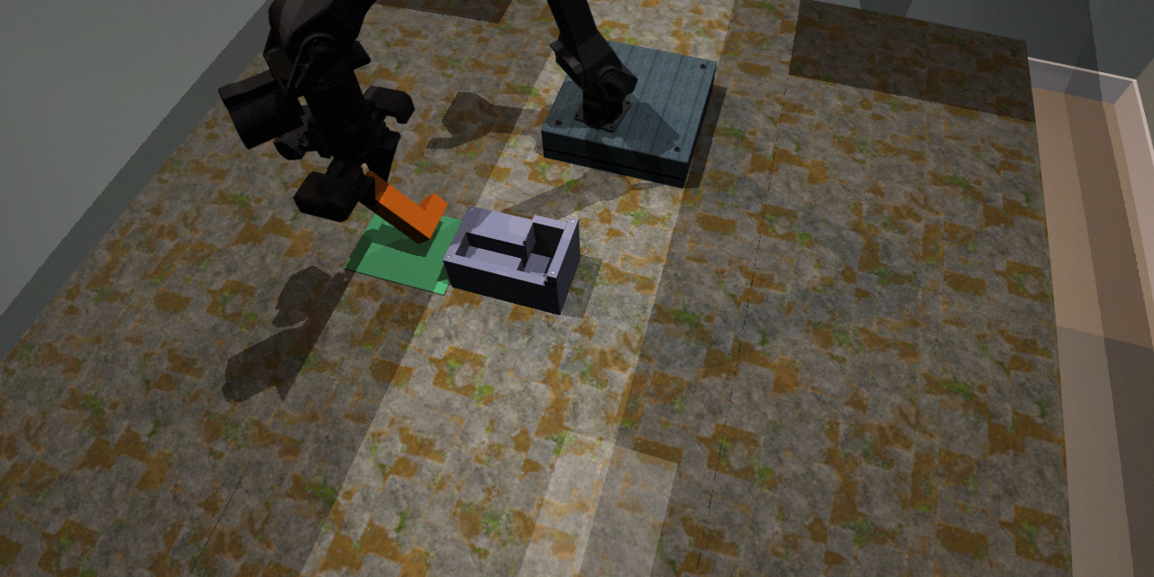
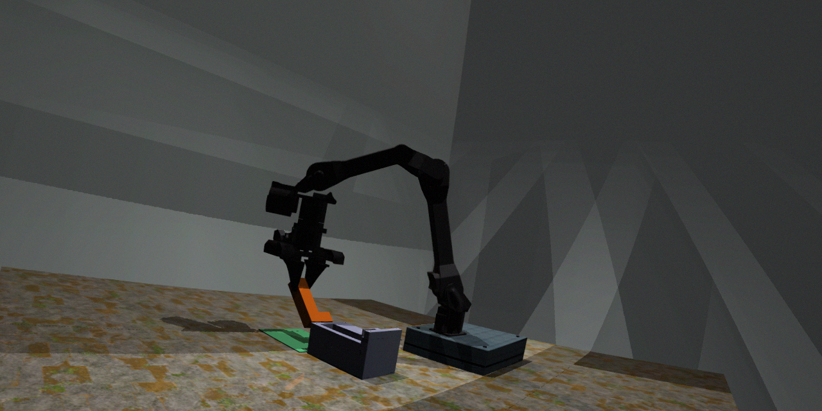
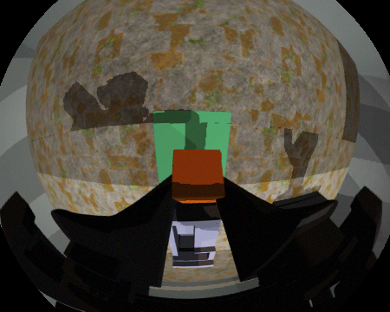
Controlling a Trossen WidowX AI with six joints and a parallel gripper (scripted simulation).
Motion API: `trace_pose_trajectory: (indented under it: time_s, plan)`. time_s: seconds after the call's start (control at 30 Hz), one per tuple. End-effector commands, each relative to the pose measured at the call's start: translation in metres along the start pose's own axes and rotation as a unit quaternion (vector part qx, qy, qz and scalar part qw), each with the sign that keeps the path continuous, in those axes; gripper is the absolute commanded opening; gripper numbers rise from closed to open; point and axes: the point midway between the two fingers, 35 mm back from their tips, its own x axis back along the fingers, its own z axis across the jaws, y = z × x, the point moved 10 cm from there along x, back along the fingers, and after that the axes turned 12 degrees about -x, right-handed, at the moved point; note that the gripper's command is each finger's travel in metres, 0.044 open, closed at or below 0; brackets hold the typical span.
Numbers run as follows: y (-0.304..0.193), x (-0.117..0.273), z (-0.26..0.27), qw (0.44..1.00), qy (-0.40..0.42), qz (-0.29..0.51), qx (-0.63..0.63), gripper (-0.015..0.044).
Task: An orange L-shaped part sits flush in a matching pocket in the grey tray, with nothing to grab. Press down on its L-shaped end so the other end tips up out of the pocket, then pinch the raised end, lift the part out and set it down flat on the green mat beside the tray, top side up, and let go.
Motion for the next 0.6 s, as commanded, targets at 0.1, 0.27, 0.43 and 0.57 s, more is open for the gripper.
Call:
trace_pose_trajectory:
  time_s: [0.1, 0.27, 0.43, 0.57]
  plan:
    - [0.000, -0.011, 0.000, 1.000, 0.000, 0.002, 0.001, 0.0000]
    - [0.000, -0.019, 0.000, 1.000, 0.000, 0.002, 0.001, 0.0000]
    - [0.000, -0.027, 0.000, 1.000, 0.000, 0.002, 0.001, 0.0000]
    - [0.000, -0.033, 0.000, 1.000, 0.000, 0.002, 0.001, 0.0000]
